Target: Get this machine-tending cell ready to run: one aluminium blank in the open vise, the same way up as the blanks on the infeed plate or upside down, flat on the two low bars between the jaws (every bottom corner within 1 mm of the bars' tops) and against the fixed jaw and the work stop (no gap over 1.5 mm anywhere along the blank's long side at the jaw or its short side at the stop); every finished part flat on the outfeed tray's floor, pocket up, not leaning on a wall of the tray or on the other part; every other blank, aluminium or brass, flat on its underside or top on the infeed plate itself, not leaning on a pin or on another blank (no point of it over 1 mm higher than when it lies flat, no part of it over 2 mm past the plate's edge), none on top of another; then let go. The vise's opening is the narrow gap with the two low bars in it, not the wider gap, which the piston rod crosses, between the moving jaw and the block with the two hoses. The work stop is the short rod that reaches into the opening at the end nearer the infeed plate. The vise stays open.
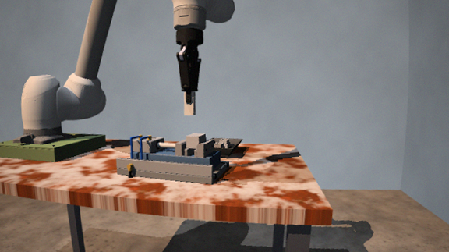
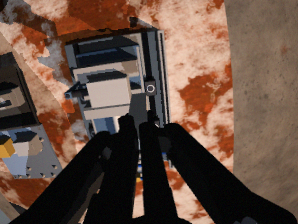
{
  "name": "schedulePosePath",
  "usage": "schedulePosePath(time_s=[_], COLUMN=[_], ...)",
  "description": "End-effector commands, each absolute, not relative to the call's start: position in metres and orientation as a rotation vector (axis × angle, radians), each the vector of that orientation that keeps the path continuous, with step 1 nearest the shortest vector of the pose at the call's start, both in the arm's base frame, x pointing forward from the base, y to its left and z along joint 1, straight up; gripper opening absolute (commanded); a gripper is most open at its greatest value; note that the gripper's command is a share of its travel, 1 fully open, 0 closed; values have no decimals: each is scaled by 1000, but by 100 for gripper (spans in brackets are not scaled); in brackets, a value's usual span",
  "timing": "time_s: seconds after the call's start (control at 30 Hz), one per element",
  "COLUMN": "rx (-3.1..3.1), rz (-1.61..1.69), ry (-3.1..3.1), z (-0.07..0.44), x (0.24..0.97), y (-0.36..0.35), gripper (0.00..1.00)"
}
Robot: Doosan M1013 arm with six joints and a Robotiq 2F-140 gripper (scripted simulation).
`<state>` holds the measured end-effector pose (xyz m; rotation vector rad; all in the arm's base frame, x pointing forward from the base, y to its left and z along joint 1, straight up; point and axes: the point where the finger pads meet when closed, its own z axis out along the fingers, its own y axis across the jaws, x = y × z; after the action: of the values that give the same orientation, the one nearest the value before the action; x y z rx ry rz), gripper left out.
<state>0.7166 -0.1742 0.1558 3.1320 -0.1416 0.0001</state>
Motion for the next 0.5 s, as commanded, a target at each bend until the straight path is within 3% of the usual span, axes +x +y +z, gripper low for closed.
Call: schedulePosePath(time_s=[0.0,0.47], rx=[3132,3132], rz=[-4,-4], ry=[-139,-139], z=[150,129], x=[716,716], y=[-171,-171], gripper=[0,0])
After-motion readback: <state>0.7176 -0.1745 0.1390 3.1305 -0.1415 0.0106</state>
